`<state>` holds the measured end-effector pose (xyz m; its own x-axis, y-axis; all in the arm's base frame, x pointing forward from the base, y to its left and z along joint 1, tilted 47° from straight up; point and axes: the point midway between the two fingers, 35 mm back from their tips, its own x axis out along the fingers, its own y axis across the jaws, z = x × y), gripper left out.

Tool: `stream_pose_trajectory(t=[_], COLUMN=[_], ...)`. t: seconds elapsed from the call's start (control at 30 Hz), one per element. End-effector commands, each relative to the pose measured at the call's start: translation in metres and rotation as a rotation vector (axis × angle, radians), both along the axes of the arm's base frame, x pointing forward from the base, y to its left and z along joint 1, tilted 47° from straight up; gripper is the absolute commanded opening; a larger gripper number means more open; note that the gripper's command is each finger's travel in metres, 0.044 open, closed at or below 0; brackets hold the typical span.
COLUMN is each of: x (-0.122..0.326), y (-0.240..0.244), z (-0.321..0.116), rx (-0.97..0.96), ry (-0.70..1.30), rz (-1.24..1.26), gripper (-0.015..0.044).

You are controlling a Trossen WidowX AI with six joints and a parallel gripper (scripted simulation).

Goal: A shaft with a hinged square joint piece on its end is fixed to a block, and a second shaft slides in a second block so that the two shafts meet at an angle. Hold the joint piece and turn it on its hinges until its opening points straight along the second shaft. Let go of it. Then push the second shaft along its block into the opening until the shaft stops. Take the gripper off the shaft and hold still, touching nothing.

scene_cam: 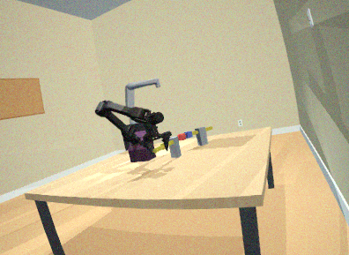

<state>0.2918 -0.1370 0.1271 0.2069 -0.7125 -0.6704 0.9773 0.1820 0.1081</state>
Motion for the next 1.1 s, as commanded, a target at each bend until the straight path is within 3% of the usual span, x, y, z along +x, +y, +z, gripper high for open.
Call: stream_pose_trajectory(t=[0.0,0.07,0.5,0.9,1.07], x=[0.0007,0.0009,0.0009,0.0009,0.0009], y=[-0.0035,-0.0042,-0.0042,-0.0042,-0.0042], z=[-0.0067,-0.0074,-0.0074,-0.0074,-0.0074], rx=[0.004,0.004,0.004,0.004,0.004], ry=[0.007,0.007,0.007,0.007,0.007], rz=[0.004,0.004,0.004,0.004,0.004], gripper=[0.0440,0.0440,0.0102,0.0102,0.0069])
